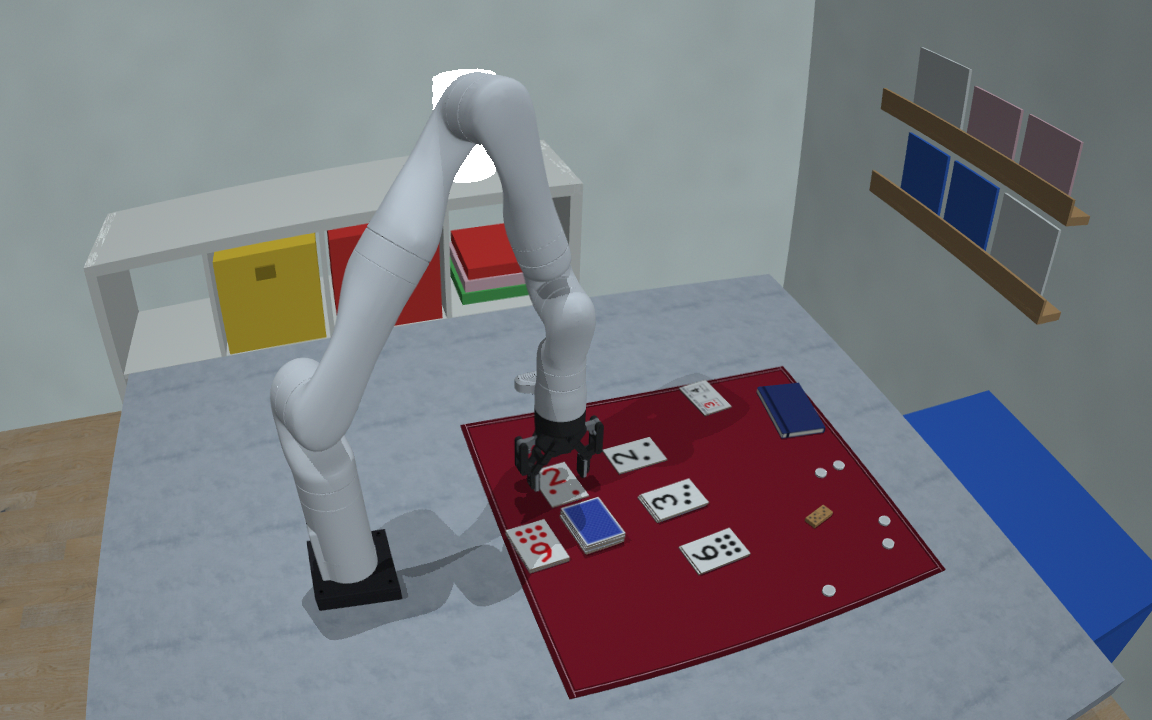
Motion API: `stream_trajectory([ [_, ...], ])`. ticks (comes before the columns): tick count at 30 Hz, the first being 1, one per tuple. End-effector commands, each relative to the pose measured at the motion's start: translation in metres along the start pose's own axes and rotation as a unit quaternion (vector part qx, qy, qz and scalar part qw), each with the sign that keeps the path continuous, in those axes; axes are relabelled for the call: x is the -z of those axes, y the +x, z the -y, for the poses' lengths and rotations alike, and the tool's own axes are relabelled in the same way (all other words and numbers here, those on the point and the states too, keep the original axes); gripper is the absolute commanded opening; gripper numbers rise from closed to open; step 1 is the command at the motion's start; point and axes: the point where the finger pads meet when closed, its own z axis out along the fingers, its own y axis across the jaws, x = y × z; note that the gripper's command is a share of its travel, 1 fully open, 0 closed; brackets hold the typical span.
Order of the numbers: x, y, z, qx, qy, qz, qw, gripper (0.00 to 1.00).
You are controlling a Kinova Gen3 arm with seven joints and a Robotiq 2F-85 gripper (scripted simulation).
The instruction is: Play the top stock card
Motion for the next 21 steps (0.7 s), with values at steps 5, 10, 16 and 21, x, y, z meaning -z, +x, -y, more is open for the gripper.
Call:
stream_trajectory([
  [5,0.0001,0.0001,-0.0005,0.000,-0.001,0.000,1.000,0.85],
  [10,-0.0015,0.0001,-0.0005,0.000,-0.001,0.000,1.000,0.85],
  [16,-0.0025,0.0001,-0.0005,0.000,-0.001,0.000,1.000,0.85],
  [21,-0.0025,0.0001,-0.0005,0.000,-0.001,0.000,1.000,0.85],
])
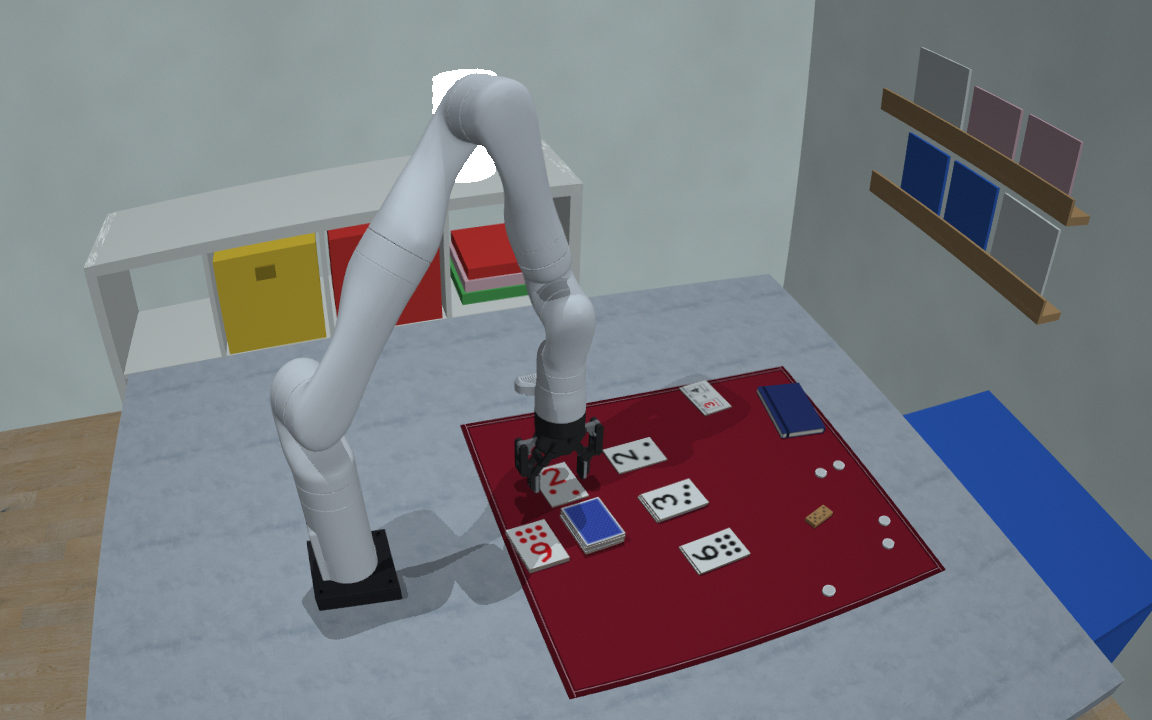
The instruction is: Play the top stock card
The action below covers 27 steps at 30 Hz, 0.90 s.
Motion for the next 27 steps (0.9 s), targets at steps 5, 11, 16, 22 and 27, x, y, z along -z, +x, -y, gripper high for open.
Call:
stream_trajectory([
  [5,0.0004,0.0000,-0.0004,0.000,-0.001,0.000,1.000,0.85],
  [11,0.0004,0.0000,-0.0004,0.000,-0.001,0.000,1.000,0.85],
  [16,0.0004,0.0000,-0.0004,0.000,-0.001,0.000,1.000,0.72],
  [22,0.0004,0.0000,-0.0004,0.000,-0.001,0.000,1.000,0.72],
  [27,0.0004,0.0000,-0.0004,0.000,-0.001,0.000,1.000,0.72],
])
